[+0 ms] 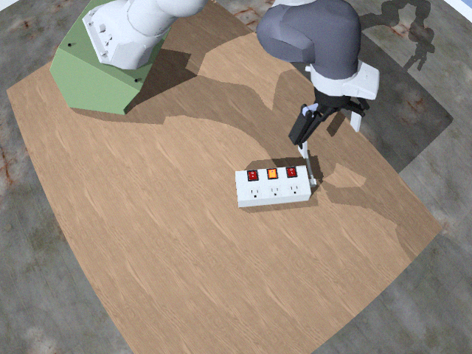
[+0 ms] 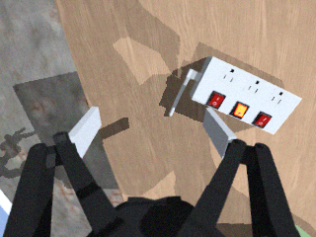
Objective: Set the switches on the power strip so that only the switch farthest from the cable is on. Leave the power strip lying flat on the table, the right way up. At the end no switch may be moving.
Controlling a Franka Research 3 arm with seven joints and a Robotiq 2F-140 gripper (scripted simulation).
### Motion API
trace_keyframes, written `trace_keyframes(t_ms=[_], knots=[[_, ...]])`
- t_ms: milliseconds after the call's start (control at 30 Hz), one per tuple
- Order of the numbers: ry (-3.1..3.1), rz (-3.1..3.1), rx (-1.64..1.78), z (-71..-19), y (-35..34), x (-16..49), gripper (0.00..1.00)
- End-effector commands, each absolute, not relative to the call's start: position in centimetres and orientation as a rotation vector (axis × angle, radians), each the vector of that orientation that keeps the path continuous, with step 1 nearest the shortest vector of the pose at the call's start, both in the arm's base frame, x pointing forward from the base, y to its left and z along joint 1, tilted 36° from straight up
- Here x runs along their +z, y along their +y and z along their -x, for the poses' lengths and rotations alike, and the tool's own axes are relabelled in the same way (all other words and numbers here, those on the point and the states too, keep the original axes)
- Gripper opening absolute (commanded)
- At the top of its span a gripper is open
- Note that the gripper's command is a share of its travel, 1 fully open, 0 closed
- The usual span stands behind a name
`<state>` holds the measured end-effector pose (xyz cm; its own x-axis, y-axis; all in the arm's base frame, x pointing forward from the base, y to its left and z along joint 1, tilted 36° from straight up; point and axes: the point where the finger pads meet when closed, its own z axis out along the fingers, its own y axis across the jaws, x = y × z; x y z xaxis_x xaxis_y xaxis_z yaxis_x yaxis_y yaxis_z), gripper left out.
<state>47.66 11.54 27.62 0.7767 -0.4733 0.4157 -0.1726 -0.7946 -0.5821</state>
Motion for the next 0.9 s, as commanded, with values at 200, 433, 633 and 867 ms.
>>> trace_keyframes(t_ms=[200,433,633,867], knots=[[0.717,2.425,-1.023,-42.4,0.8,22.1,1.0],[0.734,2.432,-1.025,-41.8,0.3,21.6,1.0],[0.734,2.432,-1.025,-41.8,0.3,21.6,1.0],[0.734,2.432,-1.025,-41.8,0.3,21.6,1.0]])
